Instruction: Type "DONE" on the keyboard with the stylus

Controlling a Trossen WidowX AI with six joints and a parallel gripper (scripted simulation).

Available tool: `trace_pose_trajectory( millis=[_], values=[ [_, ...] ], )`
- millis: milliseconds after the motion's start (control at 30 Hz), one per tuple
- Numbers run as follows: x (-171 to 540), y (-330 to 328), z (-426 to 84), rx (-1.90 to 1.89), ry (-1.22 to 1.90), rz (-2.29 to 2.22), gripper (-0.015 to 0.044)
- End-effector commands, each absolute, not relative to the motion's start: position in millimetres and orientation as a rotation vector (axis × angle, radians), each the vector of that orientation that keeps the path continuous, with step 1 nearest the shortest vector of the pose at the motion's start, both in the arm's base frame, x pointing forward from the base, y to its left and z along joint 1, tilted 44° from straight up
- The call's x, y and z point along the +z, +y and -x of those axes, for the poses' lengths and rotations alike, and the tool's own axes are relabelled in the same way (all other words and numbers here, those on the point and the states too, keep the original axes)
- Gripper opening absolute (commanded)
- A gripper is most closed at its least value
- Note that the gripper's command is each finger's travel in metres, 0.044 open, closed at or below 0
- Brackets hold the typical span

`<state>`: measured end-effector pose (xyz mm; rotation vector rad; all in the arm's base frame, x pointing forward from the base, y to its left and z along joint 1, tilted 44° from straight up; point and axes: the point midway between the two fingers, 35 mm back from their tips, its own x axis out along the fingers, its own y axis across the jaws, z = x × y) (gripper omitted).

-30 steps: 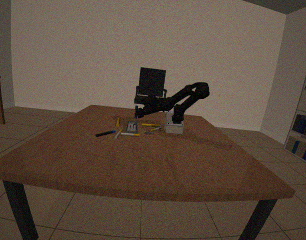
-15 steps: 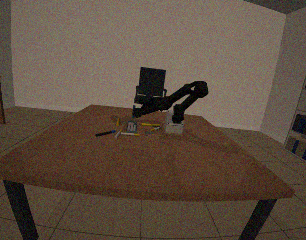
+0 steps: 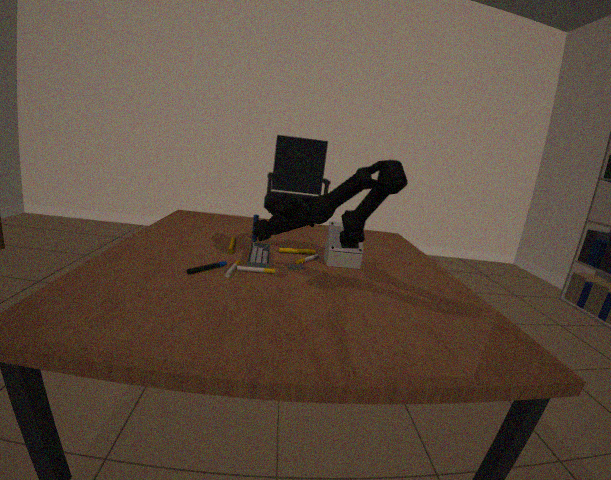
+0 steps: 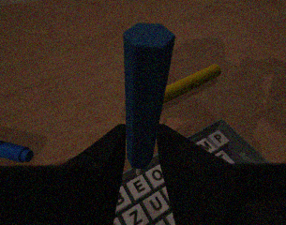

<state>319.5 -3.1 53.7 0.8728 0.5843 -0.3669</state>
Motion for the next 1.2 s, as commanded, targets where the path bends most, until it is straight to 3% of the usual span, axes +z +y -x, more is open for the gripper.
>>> trace_pose_trajectory(
  millis=[0, 67, 167, 1167],
  values=[
    [46, 2, -317, -0.374, 0.589, -0.873, 0.0000],
    [46, 2, -317, -0.374, 0.589, -0.873, 0.0000],
    [45, 3, -318, -0.374, 0.589, -0.873, 0.0079],
    [33, 14, -319, -0.374, 0.590, -0.873, 0.0081]
  ],
)
